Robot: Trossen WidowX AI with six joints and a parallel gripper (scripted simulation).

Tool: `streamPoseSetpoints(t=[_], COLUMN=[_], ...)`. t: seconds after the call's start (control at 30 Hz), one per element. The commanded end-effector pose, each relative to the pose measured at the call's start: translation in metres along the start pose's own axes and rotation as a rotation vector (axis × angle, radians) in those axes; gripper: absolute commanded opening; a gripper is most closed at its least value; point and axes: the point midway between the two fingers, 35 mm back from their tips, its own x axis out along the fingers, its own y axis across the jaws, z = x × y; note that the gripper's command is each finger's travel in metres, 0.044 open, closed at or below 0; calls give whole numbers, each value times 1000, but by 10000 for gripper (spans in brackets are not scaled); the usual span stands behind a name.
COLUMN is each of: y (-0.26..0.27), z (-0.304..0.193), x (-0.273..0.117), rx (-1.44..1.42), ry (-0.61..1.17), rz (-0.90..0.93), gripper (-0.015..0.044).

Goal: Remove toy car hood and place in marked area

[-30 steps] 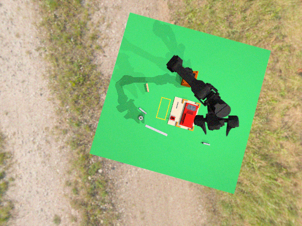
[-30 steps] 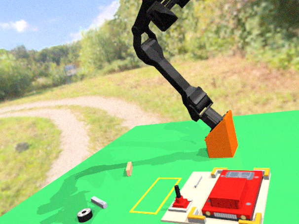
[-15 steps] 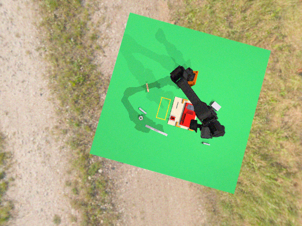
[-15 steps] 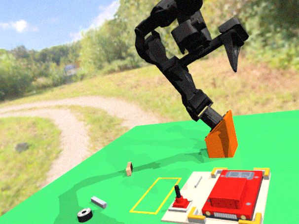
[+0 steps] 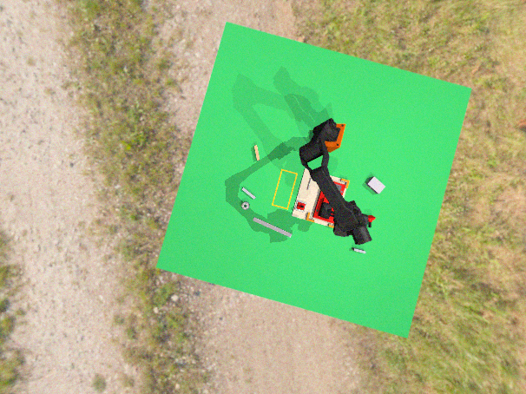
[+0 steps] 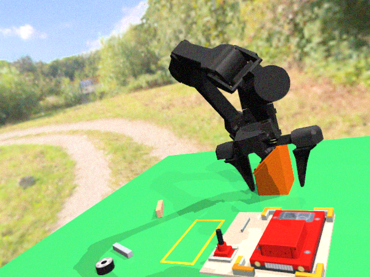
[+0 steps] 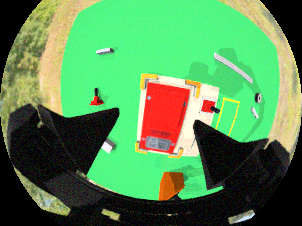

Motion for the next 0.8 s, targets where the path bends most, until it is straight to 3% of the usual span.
streamPoseSetpoints(t=[0.0,0.77], y=[-10,-18], z=[-22,-20], x=[32,48], rx=[-1,-1], ry=[126,147], rz=[-68,-81], gripper=[440,440])
